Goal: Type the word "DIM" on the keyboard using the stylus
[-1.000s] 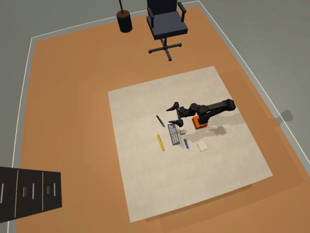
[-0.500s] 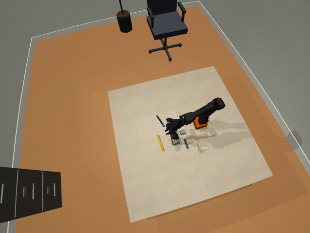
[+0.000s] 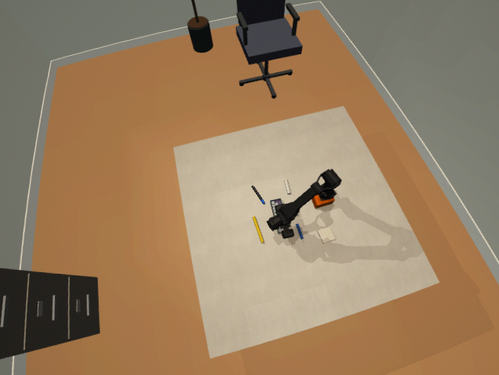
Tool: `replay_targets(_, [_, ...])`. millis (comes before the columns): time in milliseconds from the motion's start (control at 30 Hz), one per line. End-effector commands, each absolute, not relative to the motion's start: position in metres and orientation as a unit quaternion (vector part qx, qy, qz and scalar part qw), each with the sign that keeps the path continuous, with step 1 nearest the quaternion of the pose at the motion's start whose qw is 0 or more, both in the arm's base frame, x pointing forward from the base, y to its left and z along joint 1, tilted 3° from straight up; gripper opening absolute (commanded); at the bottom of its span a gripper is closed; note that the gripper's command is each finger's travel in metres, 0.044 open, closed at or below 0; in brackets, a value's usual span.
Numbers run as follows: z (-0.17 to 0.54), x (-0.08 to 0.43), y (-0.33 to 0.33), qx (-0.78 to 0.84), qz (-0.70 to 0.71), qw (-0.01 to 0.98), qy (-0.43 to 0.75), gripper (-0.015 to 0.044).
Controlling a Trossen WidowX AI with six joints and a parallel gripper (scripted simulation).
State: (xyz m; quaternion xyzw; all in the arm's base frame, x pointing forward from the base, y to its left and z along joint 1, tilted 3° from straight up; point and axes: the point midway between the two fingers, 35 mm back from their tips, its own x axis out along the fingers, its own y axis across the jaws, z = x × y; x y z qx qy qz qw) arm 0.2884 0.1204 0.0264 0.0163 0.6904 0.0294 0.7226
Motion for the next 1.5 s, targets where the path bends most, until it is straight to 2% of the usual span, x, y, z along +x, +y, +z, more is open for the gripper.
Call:
replay_targets(0, [0.027,0.289,0.123,0.019,0.029,0.719,0.694,0.0])
replay_targets(133, [0.027,0.289,0.12,0.019,0.028,0.719,0.694,0.0])
replay_targets(333, [0.022,0.29,0.057,0.017,0.026,0.719,0.694,0.0])
replay_targets(700, [0.022,0.29,0.053,0.016,0.026,0.719,0.694,0.0])
replay_targets(900, [0.019,0.291,-0.01,0.014,0.024,0.719,0.694,0.0])
replay_targets(1267, [0.018,0.29,-0.01,0.014,0.024,0.719,0.694,0.0])
replay_targets(1467, [0.018,0.259,0.015,0.015,0.025,0.718,0.695,0.0])
